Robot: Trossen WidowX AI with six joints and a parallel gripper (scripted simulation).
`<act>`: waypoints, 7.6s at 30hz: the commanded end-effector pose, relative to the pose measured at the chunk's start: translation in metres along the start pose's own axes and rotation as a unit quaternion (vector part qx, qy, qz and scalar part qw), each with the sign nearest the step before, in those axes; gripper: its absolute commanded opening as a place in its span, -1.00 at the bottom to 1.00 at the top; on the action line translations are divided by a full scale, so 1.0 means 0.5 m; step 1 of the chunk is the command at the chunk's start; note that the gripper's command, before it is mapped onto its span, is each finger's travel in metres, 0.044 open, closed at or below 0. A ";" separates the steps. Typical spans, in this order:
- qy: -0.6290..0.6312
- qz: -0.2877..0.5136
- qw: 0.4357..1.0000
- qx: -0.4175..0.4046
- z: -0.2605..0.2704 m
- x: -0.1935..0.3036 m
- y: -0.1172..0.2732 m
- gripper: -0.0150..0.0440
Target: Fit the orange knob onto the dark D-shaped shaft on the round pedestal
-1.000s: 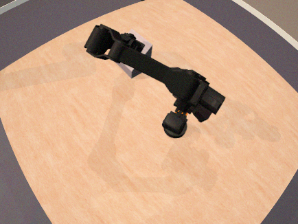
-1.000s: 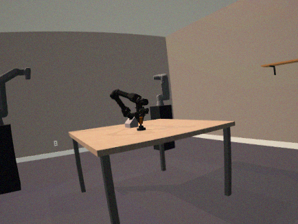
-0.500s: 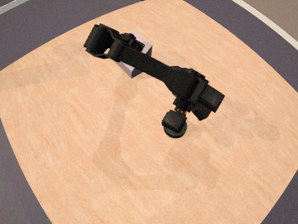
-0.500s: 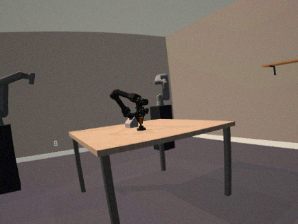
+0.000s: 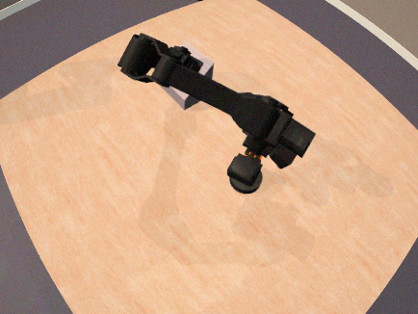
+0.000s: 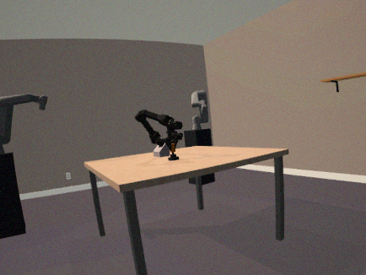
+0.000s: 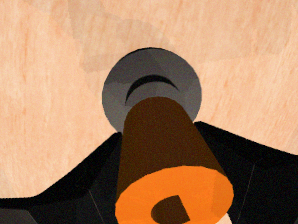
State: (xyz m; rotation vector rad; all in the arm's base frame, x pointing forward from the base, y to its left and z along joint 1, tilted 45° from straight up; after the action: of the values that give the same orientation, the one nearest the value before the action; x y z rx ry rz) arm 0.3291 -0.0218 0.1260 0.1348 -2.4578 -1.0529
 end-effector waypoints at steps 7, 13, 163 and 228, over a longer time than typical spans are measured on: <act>-0.004 -0.003 1.000 0.002 -0.008 -0.006 0.006 -0.49; -0.004 -0.003 1.000 0.002 -0.014 -0.009 0.006 -0.49; 0.101 -0.003 0.995 0.002 -0.011 -0.007 0.004 -0.49; 0.204 -0.003 0.979 0.002 -0.014 -0.011 0.005 -0.49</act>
State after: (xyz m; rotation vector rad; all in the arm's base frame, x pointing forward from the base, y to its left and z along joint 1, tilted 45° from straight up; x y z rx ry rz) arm 0.3328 -0.0226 0.1266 0.3144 -2.0853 -0.9173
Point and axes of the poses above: the point midway between the two fingers, 35 mm back from their tips, its own y axis back along the fingers, its own z axis across the jaws, x = y × z, the point moved 10 cm from there along y, back along the fingers, and after that the axes turned 11 degrees about y, right-handed, at the moved point
